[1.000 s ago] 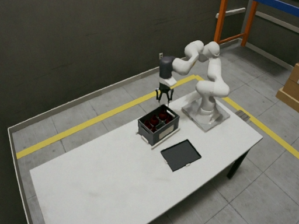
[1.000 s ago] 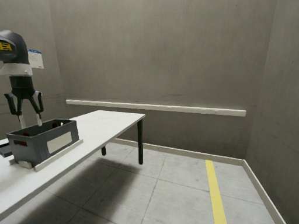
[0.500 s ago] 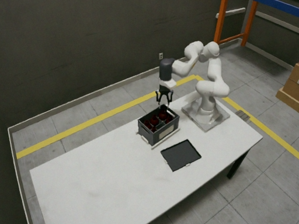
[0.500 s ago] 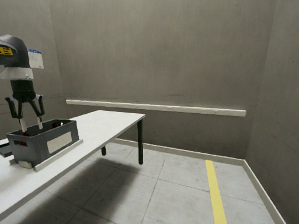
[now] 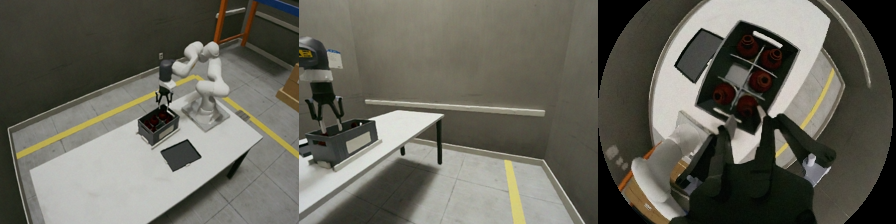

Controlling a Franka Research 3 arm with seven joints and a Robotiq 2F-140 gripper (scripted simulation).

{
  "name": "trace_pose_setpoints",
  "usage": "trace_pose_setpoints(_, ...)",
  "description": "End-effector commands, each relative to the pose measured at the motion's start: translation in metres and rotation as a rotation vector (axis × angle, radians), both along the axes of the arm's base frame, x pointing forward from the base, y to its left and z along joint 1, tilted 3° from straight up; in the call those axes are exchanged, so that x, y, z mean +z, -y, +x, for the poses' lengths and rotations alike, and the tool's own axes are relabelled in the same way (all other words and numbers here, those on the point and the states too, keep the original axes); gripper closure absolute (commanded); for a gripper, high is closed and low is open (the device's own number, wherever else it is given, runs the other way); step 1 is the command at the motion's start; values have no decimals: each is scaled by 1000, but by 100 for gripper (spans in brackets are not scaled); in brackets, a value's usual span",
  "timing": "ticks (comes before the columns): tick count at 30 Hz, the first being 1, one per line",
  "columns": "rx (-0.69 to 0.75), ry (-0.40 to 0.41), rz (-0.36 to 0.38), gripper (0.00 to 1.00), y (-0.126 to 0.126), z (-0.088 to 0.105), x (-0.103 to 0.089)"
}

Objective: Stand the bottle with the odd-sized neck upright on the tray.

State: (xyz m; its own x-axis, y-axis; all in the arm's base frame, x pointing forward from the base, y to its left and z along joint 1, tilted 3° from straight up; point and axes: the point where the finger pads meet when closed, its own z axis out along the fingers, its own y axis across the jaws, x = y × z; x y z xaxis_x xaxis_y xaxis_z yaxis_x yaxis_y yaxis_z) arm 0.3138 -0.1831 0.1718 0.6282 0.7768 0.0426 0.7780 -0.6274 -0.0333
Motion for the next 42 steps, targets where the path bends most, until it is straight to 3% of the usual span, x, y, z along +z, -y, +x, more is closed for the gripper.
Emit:
trace_pose_setpoints(1,-6,4,-2,56,1,1,-1)
trace_pose_setpoints(42,-6,4,-2,56,1,1,-1)
